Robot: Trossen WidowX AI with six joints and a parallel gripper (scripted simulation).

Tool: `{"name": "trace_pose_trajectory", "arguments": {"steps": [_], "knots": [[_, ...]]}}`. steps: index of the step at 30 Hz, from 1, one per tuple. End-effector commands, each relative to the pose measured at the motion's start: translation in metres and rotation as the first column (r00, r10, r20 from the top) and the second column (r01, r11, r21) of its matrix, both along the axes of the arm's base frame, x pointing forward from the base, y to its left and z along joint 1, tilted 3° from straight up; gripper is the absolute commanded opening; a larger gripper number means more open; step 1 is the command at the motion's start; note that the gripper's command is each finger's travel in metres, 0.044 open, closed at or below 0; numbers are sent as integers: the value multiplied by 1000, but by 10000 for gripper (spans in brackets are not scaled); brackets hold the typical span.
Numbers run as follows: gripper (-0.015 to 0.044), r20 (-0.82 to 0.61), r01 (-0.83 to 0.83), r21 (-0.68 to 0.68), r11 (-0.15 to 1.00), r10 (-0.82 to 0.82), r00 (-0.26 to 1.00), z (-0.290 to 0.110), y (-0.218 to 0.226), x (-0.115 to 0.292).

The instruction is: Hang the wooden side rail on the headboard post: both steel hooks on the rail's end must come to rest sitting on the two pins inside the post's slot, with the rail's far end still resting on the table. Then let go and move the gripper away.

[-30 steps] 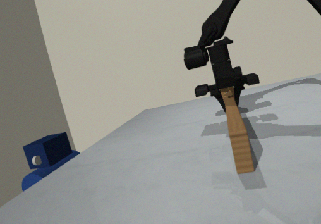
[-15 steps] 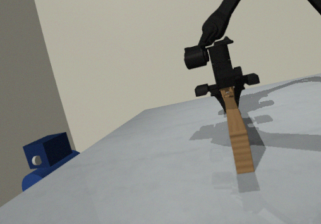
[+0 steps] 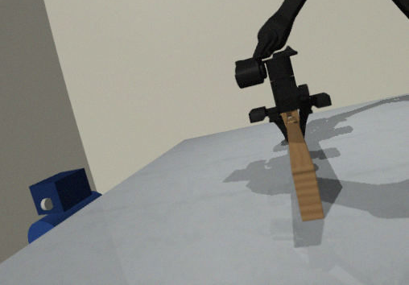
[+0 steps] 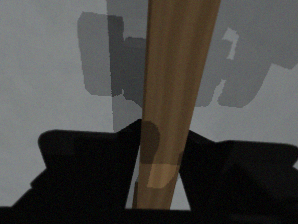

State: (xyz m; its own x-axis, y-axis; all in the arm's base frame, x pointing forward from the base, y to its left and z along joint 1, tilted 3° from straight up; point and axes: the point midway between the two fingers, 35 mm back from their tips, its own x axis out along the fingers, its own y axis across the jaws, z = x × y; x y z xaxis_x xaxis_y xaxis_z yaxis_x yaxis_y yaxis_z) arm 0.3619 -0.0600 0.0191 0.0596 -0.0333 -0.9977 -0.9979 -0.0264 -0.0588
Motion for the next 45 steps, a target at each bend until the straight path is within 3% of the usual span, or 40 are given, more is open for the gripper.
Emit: {"name": "trace_pose_trajectory", "arguments": {"steps": [1, 45], "knots": [[0, 9, 7, 3, 1000, -7, 1000, 4, 0, 1], [0, 9, 7, 3, 1000, -7, 1000, 11, 0, 1]]}}
